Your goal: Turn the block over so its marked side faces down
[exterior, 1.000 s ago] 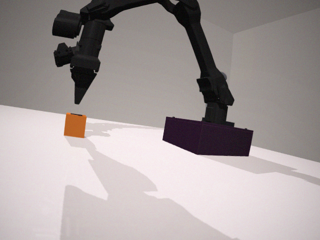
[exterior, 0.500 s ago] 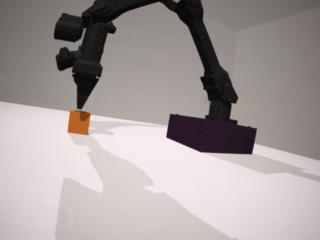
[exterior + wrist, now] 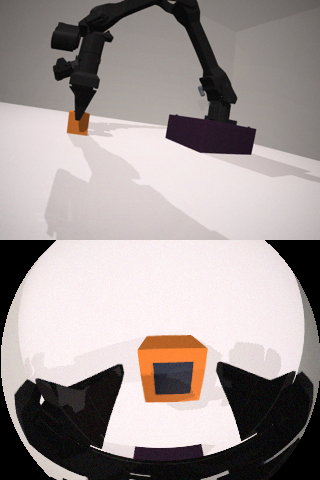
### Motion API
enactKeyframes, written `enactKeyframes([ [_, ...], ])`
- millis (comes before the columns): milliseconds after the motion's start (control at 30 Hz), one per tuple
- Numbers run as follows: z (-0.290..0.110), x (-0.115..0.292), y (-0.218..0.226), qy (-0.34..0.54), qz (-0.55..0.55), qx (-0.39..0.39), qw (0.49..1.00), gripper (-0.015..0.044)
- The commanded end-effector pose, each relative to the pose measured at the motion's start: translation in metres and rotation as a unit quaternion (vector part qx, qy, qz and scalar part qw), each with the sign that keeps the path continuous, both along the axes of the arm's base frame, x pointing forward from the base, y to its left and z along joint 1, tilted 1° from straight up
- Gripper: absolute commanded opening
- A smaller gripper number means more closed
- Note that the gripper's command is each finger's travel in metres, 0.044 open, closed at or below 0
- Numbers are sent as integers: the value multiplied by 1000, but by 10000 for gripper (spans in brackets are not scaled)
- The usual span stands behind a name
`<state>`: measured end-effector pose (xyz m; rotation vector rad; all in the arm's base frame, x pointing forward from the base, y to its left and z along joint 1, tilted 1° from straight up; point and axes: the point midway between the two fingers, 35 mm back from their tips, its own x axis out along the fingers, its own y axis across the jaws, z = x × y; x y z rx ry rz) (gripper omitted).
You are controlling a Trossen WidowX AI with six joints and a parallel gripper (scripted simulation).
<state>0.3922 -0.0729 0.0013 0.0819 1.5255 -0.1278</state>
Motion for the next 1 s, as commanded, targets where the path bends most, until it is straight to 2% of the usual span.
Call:
enactKeyframes([
  [0,-7,-3,1,6,3,3,1000,414],
  [267,-7,-3,1,6,3,3,1000,204],
  [867,-7,-3,1,6,3,3,1000,84],
  [967,8,-3,1,6,3,3,1000,5],
])
